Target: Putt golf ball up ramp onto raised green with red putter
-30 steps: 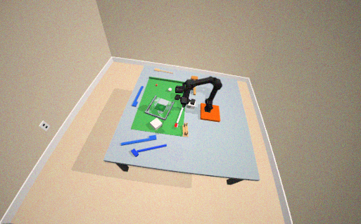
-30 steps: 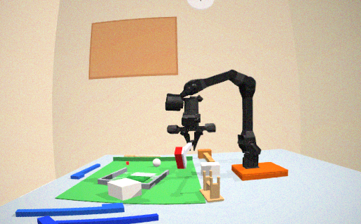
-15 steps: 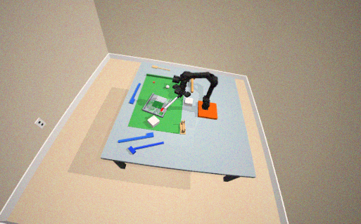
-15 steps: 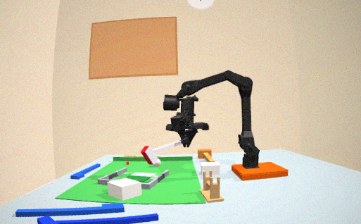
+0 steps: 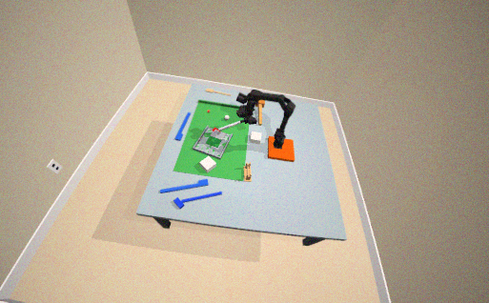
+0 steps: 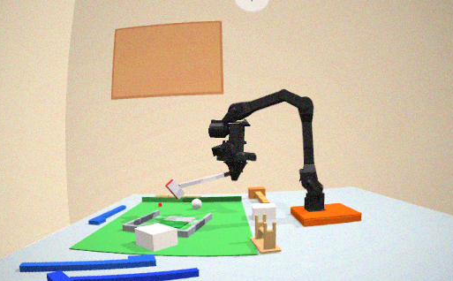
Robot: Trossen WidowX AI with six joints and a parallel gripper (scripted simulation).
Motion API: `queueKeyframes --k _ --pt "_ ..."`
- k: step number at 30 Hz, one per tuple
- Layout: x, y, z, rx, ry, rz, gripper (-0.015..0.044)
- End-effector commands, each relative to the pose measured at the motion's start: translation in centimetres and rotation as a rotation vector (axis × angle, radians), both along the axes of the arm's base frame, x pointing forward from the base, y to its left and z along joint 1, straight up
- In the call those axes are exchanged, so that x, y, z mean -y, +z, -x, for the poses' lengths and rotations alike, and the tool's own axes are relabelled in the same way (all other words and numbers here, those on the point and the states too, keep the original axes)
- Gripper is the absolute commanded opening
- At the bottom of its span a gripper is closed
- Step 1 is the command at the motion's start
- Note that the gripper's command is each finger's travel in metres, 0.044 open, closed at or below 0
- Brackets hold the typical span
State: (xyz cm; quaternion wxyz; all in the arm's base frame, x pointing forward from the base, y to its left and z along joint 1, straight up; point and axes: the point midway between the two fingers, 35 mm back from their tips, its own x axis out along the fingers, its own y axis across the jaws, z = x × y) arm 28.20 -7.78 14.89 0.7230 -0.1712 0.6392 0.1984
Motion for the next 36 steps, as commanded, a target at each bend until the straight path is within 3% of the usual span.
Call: queueKeyframes --k 1,22,36 --pt "2.7 0.4 0.5 -0.01 -0.142 0.013 0.0" --pt "13.5 1.2 6.1 -0.09 -0.746 0.047 0.0" --pt "13.9 -0.4 6.2 -0.093 -0.765 0.048 0.0"
